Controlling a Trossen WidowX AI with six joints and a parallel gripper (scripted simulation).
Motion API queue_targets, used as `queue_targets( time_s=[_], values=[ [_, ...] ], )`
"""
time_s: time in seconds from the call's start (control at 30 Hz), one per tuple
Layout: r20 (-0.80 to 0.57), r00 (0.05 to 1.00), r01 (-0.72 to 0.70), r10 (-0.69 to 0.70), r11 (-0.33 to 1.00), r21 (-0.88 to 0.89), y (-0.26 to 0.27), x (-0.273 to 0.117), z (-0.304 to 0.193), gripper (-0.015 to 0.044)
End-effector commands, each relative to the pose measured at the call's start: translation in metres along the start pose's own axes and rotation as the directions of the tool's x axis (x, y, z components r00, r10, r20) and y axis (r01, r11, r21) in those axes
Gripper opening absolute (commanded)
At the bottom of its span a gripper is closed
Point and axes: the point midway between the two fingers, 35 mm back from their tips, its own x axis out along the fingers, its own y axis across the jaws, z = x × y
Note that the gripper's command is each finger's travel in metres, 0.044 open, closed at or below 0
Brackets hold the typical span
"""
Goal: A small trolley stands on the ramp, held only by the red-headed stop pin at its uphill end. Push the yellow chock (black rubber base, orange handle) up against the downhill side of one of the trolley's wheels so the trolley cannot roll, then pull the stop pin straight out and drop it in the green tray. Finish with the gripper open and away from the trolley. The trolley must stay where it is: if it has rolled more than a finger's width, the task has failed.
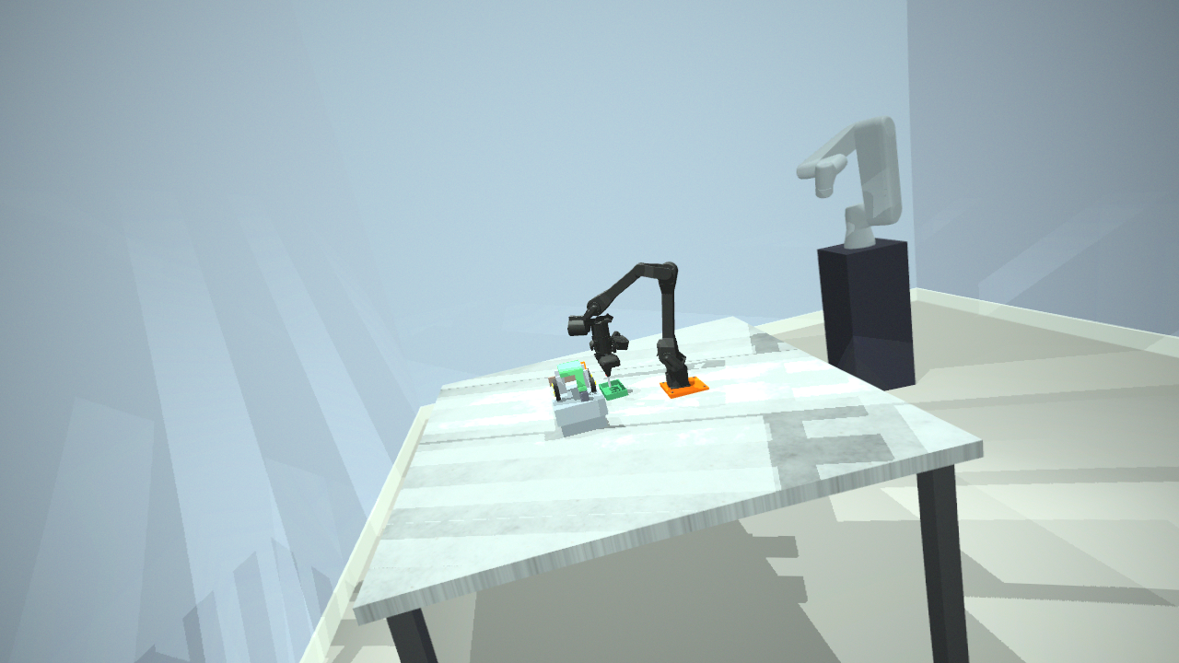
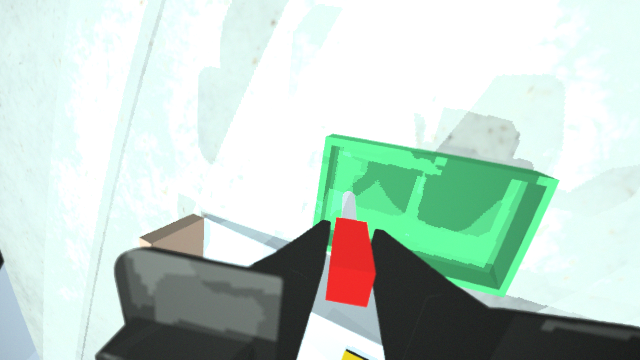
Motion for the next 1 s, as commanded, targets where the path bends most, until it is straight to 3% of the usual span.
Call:
queue_targets(
  time_s=[0.0,0.97],
  values=[
    [0.003,1.000,-0.002,0.002,1.000,-0.001,-0.002,0.001,0.000,0.0184],
    [0.003,1.000,0.000,0.000,1.000,-0.001,-0.021,0.004,-0.002,0.0190]
  ],
)
